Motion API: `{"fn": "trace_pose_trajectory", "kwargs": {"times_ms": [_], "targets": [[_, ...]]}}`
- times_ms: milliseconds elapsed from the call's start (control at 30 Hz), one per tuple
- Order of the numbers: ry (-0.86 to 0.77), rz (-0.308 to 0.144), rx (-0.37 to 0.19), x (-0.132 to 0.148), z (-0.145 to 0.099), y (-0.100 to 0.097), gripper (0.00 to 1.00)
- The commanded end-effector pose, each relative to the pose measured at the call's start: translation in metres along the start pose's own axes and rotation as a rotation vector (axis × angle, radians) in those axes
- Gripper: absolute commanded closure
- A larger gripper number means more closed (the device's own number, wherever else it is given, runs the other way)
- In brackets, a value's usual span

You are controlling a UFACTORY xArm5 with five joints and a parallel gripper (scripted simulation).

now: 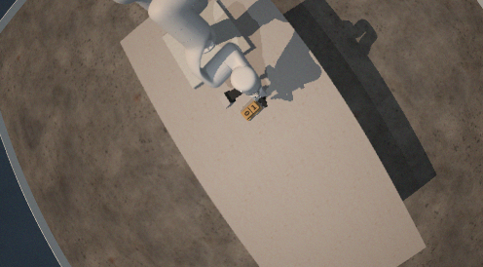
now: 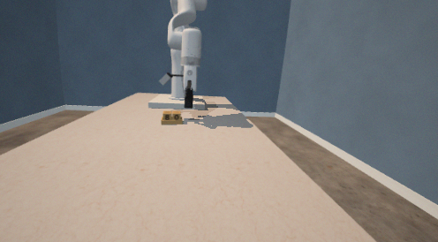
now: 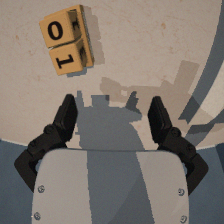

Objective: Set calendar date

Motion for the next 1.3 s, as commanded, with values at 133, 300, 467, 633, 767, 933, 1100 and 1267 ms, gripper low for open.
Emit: {"fn": "trace_pose_trajectory", "kwargs": {"times_ms": [133, 300, 467, 633, 767, 933, 1100, 1267], "targets": [[0.0, 0.001, -0.001, -0.017, -0.005, 0.0, 0.0], [0.0, 0.001, -0.001, -0.03, -0.009, 0.0, 0.0], [0.0, 0.001, -0.001, -0.037, -0.011, 0.0, 0.0], [0.0, 0.001, -0.001, -0.053, -0.015, 0.0, 0.0], [0.0, 0.001, -0.001, -0.062, -0.018, 0.0, 0.0], [0.0, 0.001, -0.001, -0.065, -0.018, 0.0, 0.0], [0.0, 0.001, -0.001, -0.083, -0.024, 0.0, 0.0], [0.0, 0.001, -0.001, -0.09, -0.025, 0.0, 0.0]]}}
Point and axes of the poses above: the point where the finger pads meet when closed, its own y axis out along the fingers, its own x axis across the jaws, z = x × y, the point moved 8 cm from there along -y, back along the fingers, and after that the axes turned 11 degrees about y, right-handed, at the moved point
